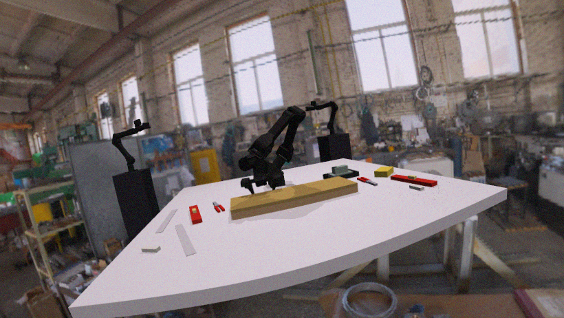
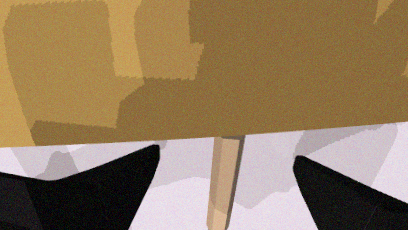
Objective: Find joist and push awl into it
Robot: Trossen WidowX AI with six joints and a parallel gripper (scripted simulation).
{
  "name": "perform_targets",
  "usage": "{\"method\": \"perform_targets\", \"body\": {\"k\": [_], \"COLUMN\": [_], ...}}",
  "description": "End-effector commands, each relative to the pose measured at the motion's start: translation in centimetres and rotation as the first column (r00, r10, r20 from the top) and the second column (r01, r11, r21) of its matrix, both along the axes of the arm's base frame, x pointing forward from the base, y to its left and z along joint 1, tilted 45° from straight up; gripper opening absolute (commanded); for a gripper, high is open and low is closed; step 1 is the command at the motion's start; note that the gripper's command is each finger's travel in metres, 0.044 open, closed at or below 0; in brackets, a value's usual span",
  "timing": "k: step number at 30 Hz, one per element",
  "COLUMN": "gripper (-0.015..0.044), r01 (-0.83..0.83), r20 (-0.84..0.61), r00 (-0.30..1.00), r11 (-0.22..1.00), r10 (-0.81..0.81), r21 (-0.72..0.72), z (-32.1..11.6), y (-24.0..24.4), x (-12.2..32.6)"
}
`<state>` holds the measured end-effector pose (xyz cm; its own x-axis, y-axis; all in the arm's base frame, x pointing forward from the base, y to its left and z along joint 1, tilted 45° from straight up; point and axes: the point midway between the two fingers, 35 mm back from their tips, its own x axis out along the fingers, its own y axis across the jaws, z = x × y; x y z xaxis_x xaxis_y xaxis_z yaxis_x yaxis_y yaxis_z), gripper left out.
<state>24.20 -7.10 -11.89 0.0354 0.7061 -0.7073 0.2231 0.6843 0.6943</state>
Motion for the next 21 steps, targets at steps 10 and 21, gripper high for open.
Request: {"method": "perform_targets", "body": {"k": [10,21], "gripper": [0.0099,0.0000], "r01": [0.005,0.006], "r20": [-0.003,-0.003], "r00": [1.000,1.000], "r11": [1.000,1.000], "r10": [-0.005,-0.006], "r21": [0.004,0.002], "z": [-0.14,0.59], "y": [0.16,-0.78], "x": [0.00,0.08]}}
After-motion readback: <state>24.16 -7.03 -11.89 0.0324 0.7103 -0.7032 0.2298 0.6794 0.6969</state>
